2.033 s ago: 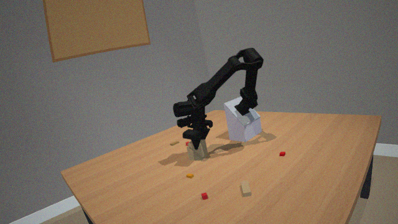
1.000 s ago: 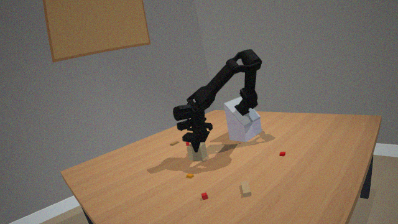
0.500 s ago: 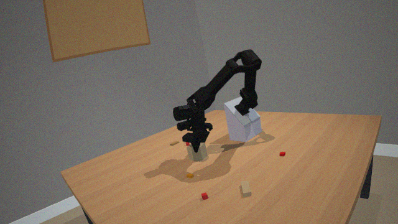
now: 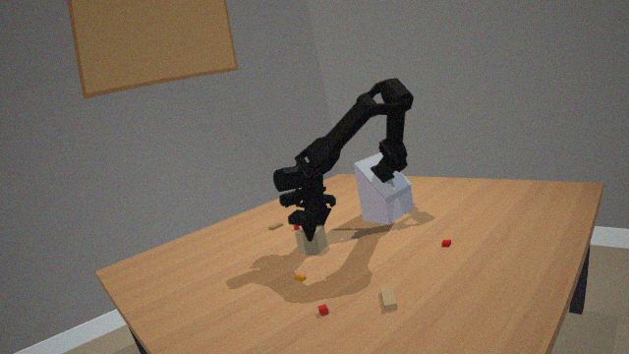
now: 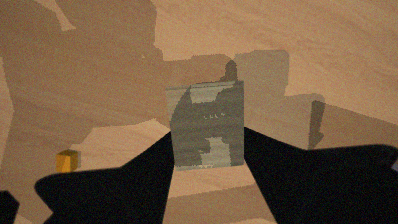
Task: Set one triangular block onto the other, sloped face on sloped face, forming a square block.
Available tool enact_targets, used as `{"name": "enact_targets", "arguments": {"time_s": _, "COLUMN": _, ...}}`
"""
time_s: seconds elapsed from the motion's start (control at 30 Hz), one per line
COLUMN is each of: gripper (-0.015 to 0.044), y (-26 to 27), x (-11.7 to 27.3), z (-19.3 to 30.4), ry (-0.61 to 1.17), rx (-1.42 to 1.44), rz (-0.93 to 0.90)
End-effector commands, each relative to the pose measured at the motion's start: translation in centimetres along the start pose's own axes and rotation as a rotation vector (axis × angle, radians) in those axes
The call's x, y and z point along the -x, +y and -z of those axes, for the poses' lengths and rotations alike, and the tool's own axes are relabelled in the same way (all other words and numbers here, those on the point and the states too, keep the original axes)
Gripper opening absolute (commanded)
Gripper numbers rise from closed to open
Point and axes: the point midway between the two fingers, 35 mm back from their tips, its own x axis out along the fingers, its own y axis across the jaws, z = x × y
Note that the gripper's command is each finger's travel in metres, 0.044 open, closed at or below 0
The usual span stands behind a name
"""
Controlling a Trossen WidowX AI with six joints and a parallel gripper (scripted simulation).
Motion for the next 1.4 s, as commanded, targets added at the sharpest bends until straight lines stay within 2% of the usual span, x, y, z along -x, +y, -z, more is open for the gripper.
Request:
{"name": "enact_targets", "arguments": {"time_s": 0.0, "gripper": 0.0053, "y": 0.0, "x": 0.0, "z": 0.0, "ry": 0.000, "rx": 0.000, "rz": 0.000}}
{"name": "enact_targets", "arguments": {"time_s": 0.5, "gripper": 0.0440, "y": 0.0, "x": 0.0, "z": 0.0, "ry": 0.000, "rx": 0.000, "rz": 0.000}}
{"name": "enact_targets", "arguments": {"time_s": 0.73, "gripper": 0.0440, "y": 0.0, "x": 0.3, "z": 0.0, "ry": -0.001, "rx": 0.000, "rz": 0.000}}
{"name": "enact_targets", "arguments": {"time_s": 1.0, "gripper": 0.0440, "y": 0.0, "x": 10.8, "z": -0.1, "ry": -0.004, "rx": 0.000, "rz": 0.002}}
{"name": "enact_targets", "arguments": {"time_s": 1.37, "gripper": 0.0440, "y": 0.4, "x": 10.8, "z": -0.5, "ry": -0.018, "rx": -0.001, "rz": -0.018}}
